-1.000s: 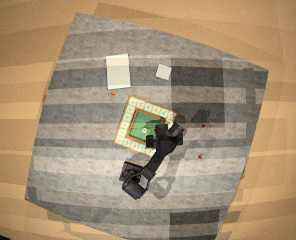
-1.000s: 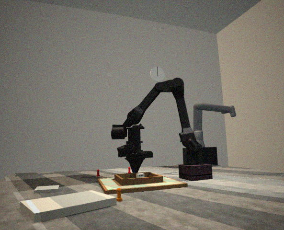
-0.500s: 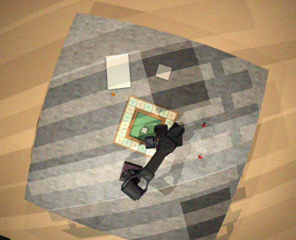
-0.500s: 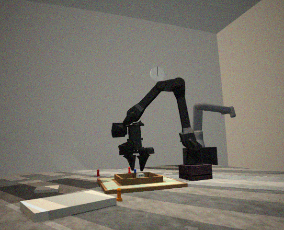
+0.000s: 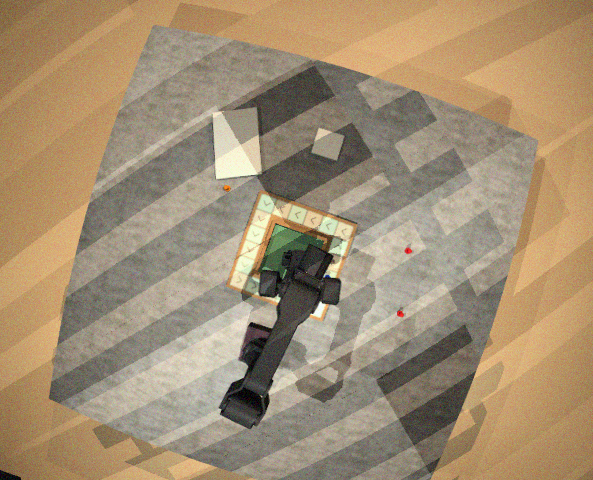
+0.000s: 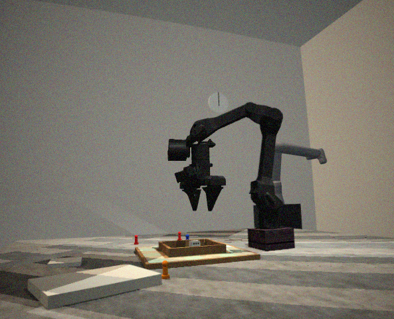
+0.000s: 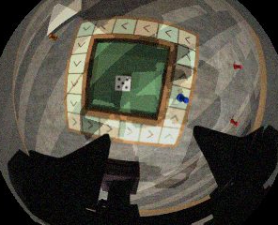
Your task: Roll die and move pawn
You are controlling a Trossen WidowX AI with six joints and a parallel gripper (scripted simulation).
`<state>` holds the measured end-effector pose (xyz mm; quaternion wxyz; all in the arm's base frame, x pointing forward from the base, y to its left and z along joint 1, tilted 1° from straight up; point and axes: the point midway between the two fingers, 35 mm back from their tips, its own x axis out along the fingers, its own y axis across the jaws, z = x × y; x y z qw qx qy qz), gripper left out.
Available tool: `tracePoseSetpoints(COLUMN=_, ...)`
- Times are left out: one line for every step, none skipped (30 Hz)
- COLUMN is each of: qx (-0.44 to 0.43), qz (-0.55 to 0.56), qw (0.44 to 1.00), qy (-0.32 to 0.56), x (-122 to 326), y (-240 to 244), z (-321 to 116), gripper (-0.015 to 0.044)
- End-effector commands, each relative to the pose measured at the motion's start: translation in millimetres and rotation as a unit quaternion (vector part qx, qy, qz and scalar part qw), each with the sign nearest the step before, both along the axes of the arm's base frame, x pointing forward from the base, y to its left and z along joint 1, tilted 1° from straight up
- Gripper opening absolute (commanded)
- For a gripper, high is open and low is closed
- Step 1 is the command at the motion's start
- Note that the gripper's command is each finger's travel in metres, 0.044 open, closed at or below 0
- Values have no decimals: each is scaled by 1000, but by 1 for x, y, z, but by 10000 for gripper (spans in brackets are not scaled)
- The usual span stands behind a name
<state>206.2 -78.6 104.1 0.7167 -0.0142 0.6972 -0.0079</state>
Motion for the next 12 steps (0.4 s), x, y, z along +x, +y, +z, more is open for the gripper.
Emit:
tracePoseSetpoints(qx=4, qz=-72, qw=997, qy=0, x=-34, y=44, z=24, gripper=440)
tracePoseSetpoints(qx=4, qz=-81, qw=997, qy=0, x=-39, y=49, z=27, gripper=440)
tracePoseSetpoints(qx=5, qz=-83, qw=997, qy=0, x=-41, y=50, z=27, gripper=440)
tracePoseSetpoints(qx=5, qz=-83, qw=997, qy=0, x=-41, y=50, z=27, gripper=440)
tracePoseSetpoints(qx=5, qz=-83, qw=997, qy=0, x=-41, y=50, z=27, gripper=440)
tracePoseSetpoints(qx=4, qz=-59, qw=998, qy=-2, x=-29, y=41, z=23, gripper=440)
tracePoseSetpoints(qx=4, qz=-59, qw=998, qy=-2, x=-29, y=41, z=23, gripper=440)
tracePoseSetpoints(qx=4, qz=-59, qw=998, qy=-2, x=-29, y=41, z=23, gripper=440)
tracePoseSetpoints(qx=4, qz=-59, qw=998, qy=-2, x=-29, y=41, z=23, gripper=440)
tracePoseSetpoints(qx=4, qz=-59, qw=998, qy=-2, x=-29, y=41, z=23, gripper=440)
tracePoseSetpoints(qx=4, qz=-59, qw=998, qy=-2, x=-29, y=41, z=23, gripper=440)
tracePoseSetpoints(qx=4, qz=-59, qw=998, qy=-2, x=-29, y=41, z=23, gripper=440)
